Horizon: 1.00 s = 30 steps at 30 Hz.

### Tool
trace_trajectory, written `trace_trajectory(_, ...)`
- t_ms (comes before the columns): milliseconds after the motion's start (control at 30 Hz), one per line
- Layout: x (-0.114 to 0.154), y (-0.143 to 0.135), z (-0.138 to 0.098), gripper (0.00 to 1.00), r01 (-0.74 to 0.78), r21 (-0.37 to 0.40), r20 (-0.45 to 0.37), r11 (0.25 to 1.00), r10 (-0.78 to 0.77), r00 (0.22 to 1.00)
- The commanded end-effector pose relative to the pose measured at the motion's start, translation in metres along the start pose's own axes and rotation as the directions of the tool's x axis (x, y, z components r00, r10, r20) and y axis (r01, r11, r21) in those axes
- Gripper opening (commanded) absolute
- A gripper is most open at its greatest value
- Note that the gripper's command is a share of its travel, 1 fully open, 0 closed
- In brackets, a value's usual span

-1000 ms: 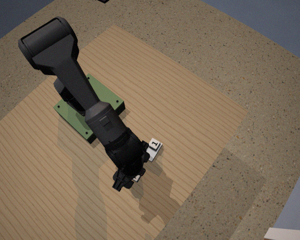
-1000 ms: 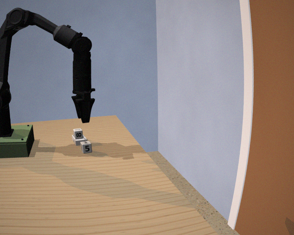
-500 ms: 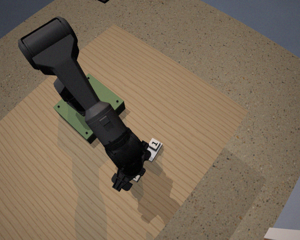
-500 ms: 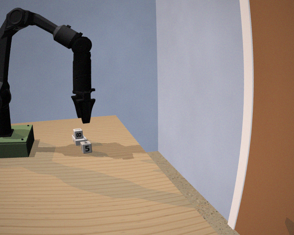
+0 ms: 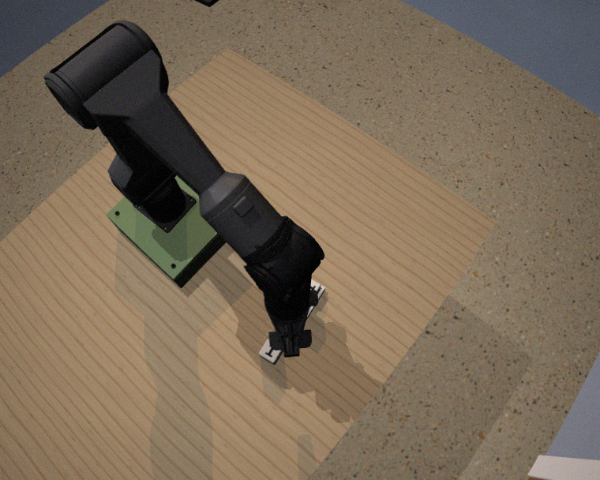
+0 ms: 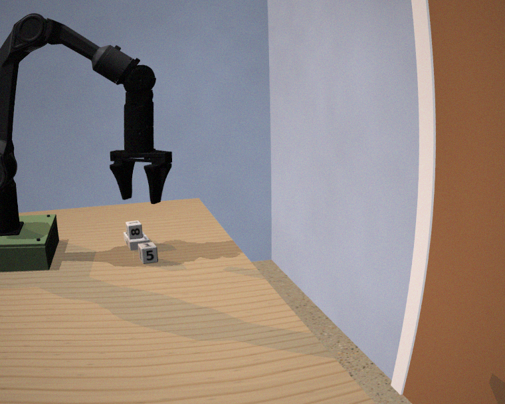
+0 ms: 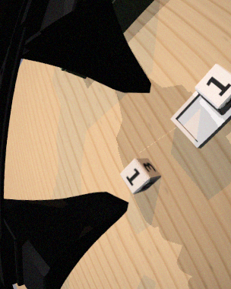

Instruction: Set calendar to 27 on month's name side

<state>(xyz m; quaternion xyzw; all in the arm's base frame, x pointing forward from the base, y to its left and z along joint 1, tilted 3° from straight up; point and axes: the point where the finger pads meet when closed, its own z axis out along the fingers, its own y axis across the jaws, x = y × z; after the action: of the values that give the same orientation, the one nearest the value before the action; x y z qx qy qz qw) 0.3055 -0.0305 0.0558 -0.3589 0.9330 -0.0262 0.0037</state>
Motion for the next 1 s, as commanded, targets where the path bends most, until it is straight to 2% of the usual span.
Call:
trace_trajectory(0,-0.005,0.006,-0.001,1.00,0.103,0.001,0.008,0.995,-0.103,0.995)
trace_trajectory(33,-0.005,0.006,-0.001,1.00,0.103,0.001,0.008,0.995,-0.103,0.995)
trace_trajectory(100,-0.014,0.018,-0.001,1.00,0.284,0.002,0.007,0.959,-0.284,0.959)
trace_trajectory(233,-0.024,0.034,-0.001,1.00,0.500,0.004,0.007,0.866,-0.500,0.866)
trace_trajectory(367,-0.035,0.055,-0.001,1.00,0.733,0.006,0.005,0.680,-0.733,0.680)
trace_trajectory(467,-0.038,0.062,-0.001,1.00,0.799,0.006,0.004,0.602,-0.799,0.602)
trace_trajectory(633,-0.038,0.063,-0.001,1.00,0.808,0.007,0.003,0.589,-0.808,0.589)
trace_trajectory(667,-0.038,0.063,-0.001,0.60,0.808,0.007,0.003,0.589,-0.808,0.589)
trace_trajectory(967,-0.038,0.063,-0.001,0.60,0.808,0.007,0.003,0.589,-0.808,0.589)
